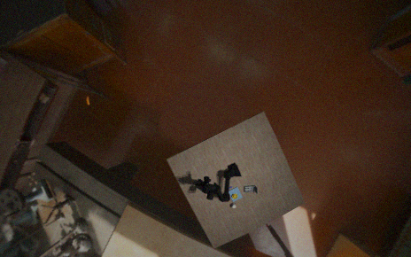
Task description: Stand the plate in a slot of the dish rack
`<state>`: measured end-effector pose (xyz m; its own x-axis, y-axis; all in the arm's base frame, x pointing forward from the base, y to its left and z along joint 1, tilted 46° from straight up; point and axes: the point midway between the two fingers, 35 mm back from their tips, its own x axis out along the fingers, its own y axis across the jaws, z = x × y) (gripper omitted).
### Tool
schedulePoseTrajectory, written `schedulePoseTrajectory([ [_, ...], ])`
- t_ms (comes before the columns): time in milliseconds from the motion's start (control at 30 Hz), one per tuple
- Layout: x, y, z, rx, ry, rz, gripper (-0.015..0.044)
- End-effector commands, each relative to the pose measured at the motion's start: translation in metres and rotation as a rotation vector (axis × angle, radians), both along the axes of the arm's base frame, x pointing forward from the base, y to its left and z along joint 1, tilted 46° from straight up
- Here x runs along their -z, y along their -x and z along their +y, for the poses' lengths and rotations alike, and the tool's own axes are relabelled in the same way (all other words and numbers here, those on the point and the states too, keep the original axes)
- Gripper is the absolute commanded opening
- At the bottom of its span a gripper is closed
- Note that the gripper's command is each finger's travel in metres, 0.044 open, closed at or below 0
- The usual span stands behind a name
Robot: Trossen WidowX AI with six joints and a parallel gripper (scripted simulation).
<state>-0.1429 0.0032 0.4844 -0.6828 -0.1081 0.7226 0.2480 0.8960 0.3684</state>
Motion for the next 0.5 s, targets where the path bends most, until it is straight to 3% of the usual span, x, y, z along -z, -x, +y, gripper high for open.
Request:
schedulePoseTrajectory([
  [0,0.0,0.001,0.001,0.005,0.0,-0.002,0.04],
  [467,0.016,0.033,0.077,0.437,0.007,-0.167,0.04],
])
